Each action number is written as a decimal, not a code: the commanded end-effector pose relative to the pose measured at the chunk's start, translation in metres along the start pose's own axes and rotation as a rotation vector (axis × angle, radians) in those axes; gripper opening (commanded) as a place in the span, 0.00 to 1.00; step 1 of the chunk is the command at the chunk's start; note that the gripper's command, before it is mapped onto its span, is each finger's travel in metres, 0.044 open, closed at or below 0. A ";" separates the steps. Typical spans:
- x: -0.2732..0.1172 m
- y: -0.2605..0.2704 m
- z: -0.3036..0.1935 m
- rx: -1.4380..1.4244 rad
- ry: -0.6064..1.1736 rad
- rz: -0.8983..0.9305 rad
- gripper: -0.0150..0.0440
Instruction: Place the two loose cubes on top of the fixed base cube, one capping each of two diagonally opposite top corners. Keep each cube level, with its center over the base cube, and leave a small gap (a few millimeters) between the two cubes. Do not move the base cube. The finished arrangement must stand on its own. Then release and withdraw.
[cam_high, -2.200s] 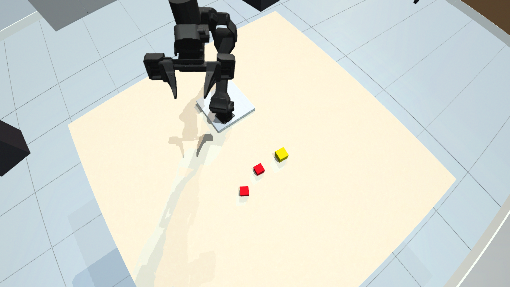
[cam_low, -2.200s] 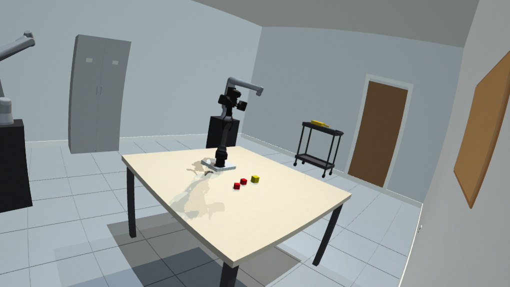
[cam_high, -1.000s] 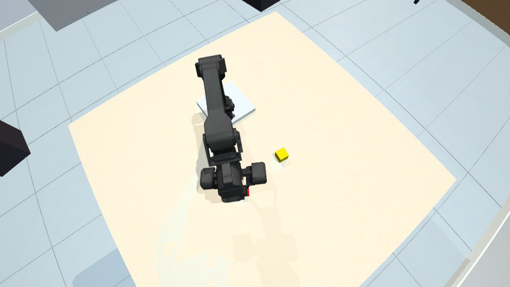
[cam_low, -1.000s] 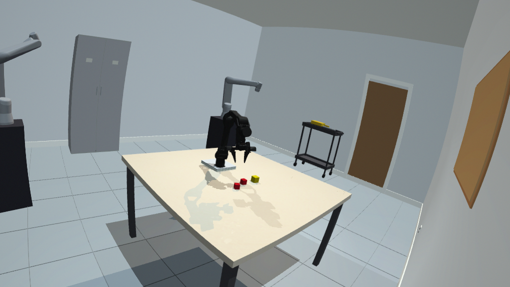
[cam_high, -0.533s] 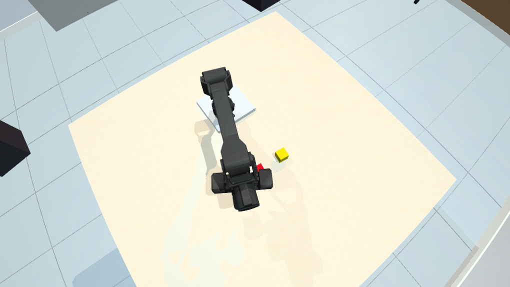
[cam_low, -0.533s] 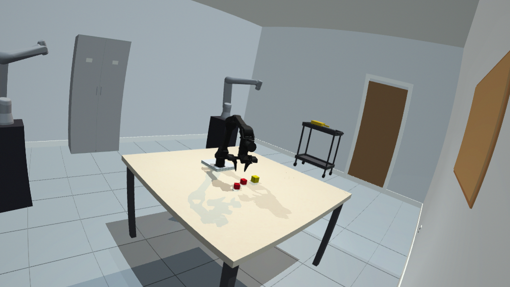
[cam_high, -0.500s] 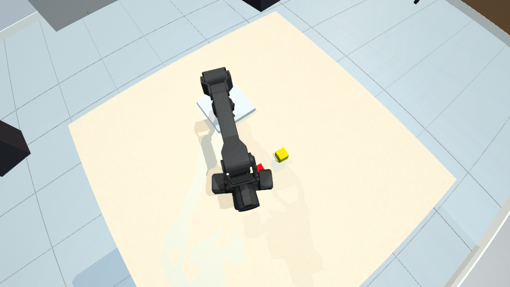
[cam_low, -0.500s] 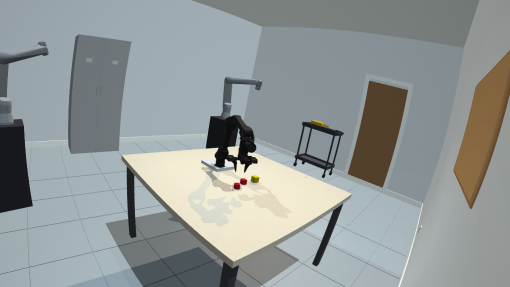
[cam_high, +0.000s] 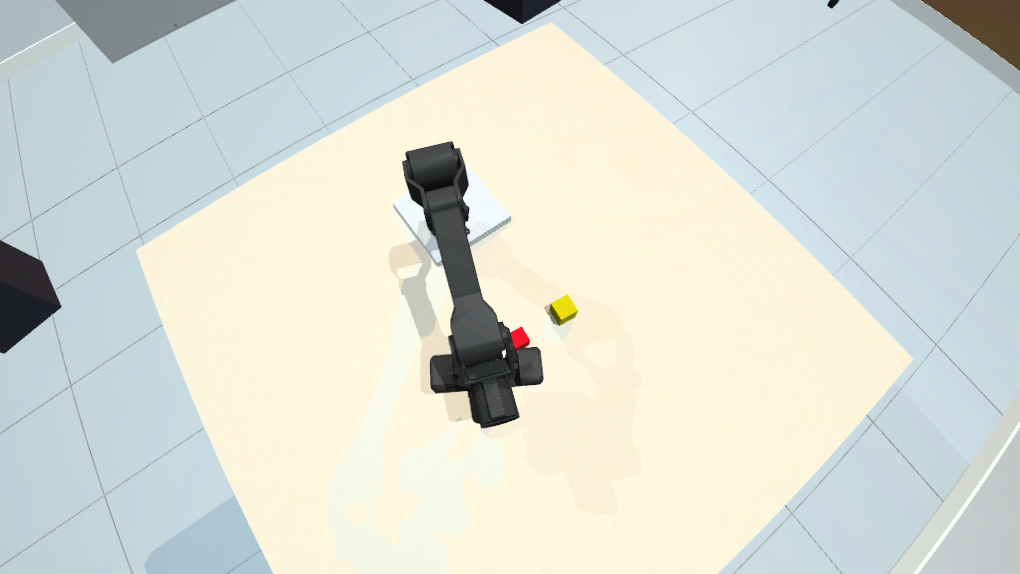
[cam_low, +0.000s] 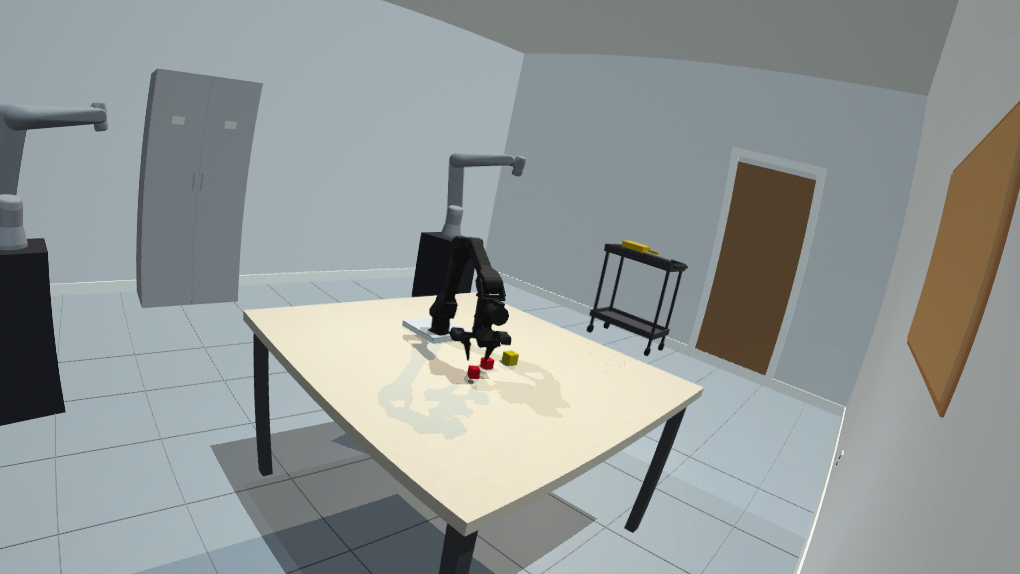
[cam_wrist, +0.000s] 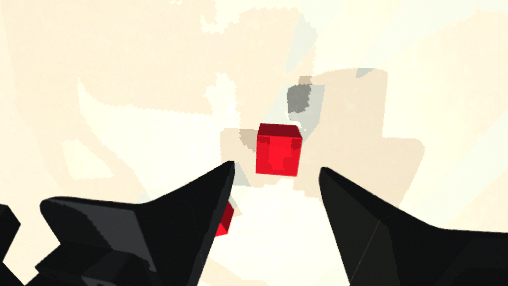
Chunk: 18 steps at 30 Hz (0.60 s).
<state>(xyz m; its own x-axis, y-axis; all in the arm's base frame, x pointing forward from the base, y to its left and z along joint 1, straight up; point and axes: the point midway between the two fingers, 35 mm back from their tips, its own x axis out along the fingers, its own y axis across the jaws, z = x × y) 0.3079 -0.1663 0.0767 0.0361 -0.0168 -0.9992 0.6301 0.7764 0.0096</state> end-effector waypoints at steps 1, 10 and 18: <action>0.008 -0.001 -0.002 0.006 0.011 -0.008 0.70; 0.020 -0.001 -0.002 0.006 0.011 -0.008 0.70; 0.033 -0.001 -0.002 0.006 0.011 -0.008 0.70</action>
<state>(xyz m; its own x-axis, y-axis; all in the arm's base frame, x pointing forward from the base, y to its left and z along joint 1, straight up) 0.3089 -0.1669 0.0520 0.0366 -0.0172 -0.9992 0.6302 0.7764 0.0097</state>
